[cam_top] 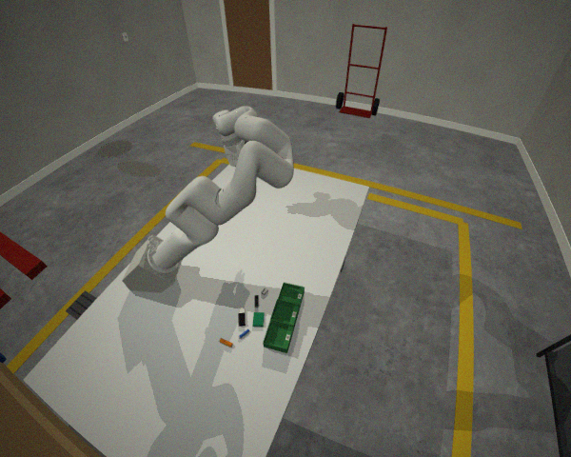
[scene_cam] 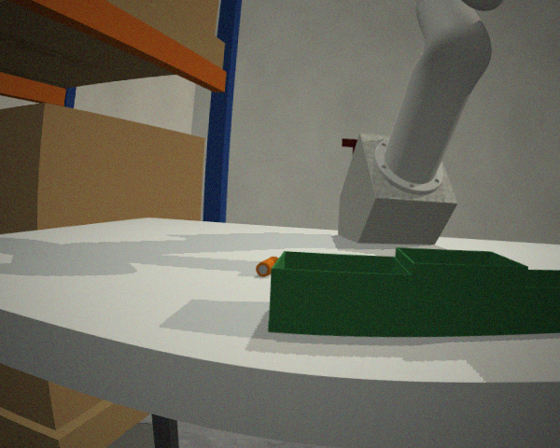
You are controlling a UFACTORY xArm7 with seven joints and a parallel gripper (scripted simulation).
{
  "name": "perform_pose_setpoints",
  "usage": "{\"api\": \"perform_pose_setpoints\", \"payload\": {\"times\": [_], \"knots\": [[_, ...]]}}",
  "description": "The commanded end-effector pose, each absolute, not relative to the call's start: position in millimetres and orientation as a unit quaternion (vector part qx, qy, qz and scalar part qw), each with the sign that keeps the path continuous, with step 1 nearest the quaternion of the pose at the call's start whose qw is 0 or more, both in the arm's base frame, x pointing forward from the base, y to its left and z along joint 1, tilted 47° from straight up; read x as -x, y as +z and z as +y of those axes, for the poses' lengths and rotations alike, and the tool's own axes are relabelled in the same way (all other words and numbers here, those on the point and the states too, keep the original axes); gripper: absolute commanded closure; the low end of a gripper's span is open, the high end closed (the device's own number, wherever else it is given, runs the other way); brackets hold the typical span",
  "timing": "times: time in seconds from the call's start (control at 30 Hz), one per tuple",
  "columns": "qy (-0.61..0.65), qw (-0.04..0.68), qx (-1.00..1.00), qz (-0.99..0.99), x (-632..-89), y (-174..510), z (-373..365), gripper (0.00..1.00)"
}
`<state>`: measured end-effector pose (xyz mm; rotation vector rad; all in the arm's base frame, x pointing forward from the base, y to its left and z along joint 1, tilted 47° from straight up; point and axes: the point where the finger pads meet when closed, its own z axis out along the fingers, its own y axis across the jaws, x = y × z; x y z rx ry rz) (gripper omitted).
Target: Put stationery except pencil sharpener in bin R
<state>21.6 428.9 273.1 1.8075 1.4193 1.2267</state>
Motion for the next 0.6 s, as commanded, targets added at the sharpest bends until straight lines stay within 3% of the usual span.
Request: {"api": "perform_pose_setpoints", "payload": {"times": [0.0,0.57], "knots": [[0.457,0.259,-0.668,0.527,-30.3,263.5,435.1,0.93],[0.395,0.302,-0.732,0.466,-113.5,285.4,394.2,0.93]]}}
